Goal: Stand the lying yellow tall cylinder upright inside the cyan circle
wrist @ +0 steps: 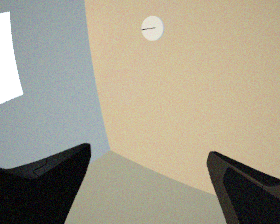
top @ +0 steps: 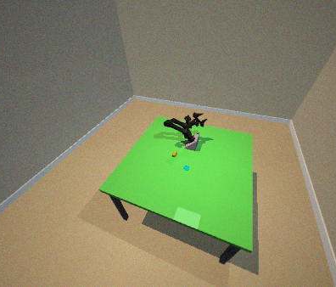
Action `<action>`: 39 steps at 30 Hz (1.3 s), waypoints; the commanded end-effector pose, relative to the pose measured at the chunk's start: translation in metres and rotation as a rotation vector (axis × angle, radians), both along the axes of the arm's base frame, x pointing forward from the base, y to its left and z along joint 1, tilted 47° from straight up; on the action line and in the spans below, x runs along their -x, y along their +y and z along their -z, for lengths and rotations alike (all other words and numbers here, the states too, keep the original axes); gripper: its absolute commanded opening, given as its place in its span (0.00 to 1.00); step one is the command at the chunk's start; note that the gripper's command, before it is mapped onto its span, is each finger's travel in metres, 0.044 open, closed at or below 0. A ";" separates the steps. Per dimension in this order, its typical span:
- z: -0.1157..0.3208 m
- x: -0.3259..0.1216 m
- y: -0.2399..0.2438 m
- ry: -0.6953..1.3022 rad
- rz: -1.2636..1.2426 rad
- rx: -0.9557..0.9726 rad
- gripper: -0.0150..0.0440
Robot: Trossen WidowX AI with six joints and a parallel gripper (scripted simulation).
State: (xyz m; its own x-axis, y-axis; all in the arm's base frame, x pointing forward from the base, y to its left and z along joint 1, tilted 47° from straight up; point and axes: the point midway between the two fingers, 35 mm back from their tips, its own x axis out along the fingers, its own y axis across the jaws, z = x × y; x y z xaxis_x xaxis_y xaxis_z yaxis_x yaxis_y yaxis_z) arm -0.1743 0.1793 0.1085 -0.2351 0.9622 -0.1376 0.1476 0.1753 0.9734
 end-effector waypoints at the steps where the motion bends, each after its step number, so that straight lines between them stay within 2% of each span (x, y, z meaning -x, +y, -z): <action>1: 0.000 0.000 0.001 -0.005 0.003 0.000 0.89; 4: 0.002 -0.007 0.013 -0.076 0.050 0.006 0.78; 21: 0.012 -0.086 0.087 -0.563 0.356 0.187 0.78; 39: 0.018 -0.215 0.105 -0.986 0.581 0.637 0.78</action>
